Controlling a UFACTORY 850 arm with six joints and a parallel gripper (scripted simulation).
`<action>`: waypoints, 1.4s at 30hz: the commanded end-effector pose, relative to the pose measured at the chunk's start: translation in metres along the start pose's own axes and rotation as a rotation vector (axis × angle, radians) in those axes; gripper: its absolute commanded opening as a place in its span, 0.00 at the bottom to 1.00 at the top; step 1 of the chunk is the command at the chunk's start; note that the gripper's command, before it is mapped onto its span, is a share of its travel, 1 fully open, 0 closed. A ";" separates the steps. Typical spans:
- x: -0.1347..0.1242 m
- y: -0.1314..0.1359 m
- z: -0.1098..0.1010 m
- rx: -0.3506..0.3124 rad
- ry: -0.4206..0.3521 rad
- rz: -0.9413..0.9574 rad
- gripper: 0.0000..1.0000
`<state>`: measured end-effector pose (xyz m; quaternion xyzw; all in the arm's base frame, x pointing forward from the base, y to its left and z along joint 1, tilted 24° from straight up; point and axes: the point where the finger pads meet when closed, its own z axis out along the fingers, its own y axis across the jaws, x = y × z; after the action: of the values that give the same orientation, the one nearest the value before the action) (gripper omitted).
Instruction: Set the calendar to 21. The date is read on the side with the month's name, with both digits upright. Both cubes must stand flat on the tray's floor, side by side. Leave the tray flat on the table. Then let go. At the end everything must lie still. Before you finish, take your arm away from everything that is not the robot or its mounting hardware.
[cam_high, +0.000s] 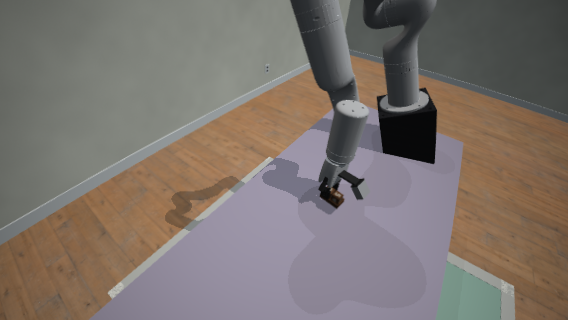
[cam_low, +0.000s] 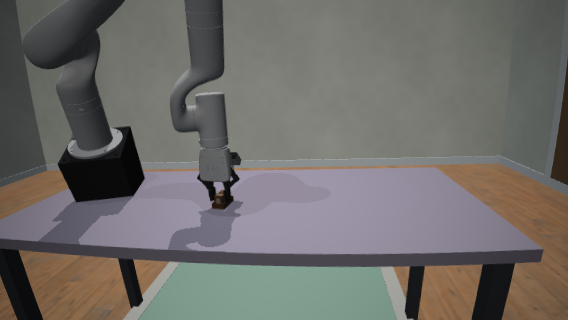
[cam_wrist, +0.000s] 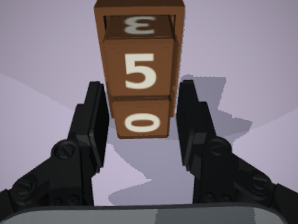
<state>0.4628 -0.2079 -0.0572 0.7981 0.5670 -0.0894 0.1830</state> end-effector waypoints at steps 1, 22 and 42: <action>0.000 0.001 0.000 -0.001 0.000 0.000 0.47; 0.000 0.001 -0.066 -0.001 0.000 0.000 0.47; 0.000 0.001 -0.090 -0.001 0.000 0.000 1.00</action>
<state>0.4568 -0.1726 0.0251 0.7981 0.5671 -0.0894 0.1831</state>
